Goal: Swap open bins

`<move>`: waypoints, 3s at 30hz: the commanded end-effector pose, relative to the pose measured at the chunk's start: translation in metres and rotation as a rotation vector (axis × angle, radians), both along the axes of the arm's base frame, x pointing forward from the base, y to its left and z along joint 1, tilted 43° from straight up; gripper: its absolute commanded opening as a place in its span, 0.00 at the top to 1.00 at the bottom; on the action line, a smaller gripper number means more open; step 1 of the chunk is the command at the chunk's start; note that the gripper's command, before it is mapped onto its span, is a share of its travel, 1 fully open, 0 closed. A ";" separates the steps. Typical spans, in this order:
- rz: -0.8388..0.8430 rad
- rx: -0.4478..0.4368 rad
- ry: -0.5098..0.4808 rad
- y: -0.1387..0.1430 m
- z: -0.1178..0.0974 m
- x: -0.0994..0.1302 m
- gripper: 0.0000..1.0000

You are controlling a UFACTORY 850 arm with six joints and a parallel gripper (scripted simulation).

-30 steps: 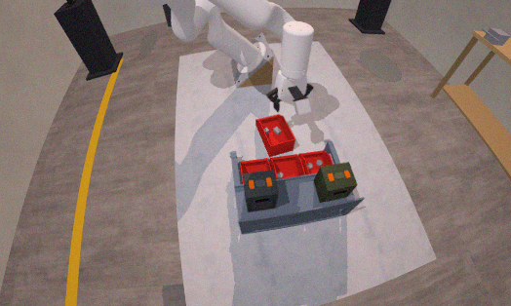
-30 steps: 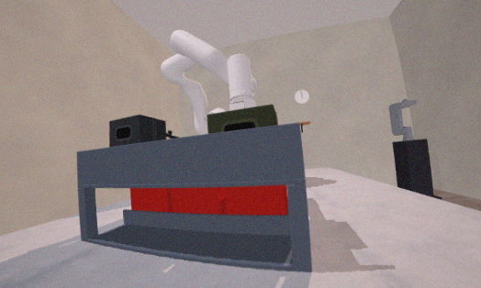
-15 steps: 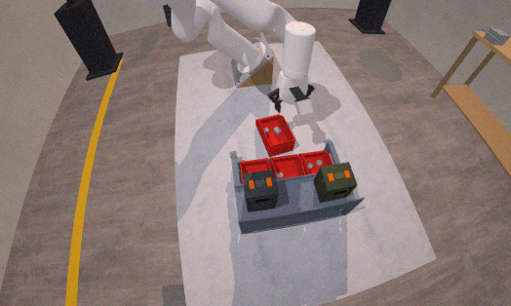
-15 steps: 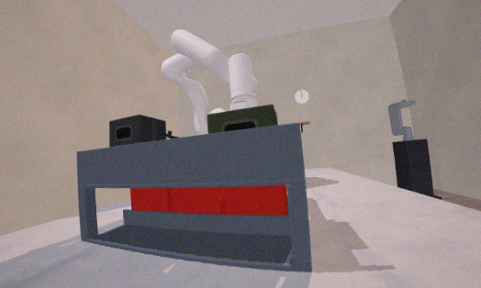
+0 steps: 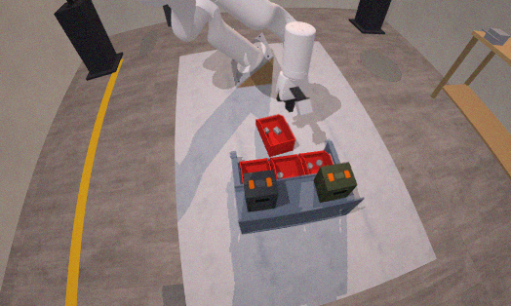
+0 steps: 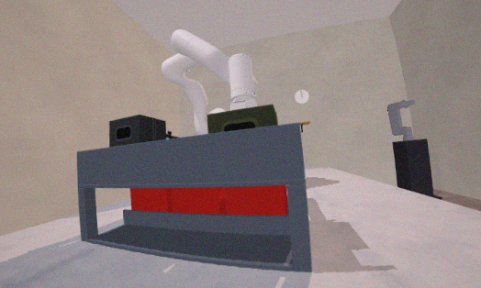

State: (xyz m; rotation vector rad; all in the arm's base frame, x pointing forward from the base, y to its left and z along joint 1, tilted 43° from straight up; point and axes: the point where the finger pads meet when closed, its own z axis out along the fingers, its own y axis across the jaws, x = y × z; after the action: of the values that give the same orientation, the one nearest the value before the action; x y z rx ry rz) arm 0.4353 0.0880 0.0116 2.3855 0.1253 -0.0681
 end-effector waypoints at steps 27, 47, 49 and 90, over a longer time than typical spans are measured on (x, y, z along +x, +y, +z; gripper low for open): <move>0.001 0.001 -0.001 0.001 0.000 0.001 1.00; 0.001 0.001 -0.001 0.001 0.000 0.001 0.74; 0.001 0.001 -0.001 0.001 0.000 0.001 0.74; 0.000 -0.001 0.003 -0.016 -0.017 0.001 0.74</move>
State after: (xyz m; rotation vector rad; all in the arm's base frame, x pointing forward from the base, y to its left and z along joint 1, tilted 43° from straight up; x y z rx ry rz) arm 0.4354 0.0755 -0.0012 2.3841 0.1266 -0.0741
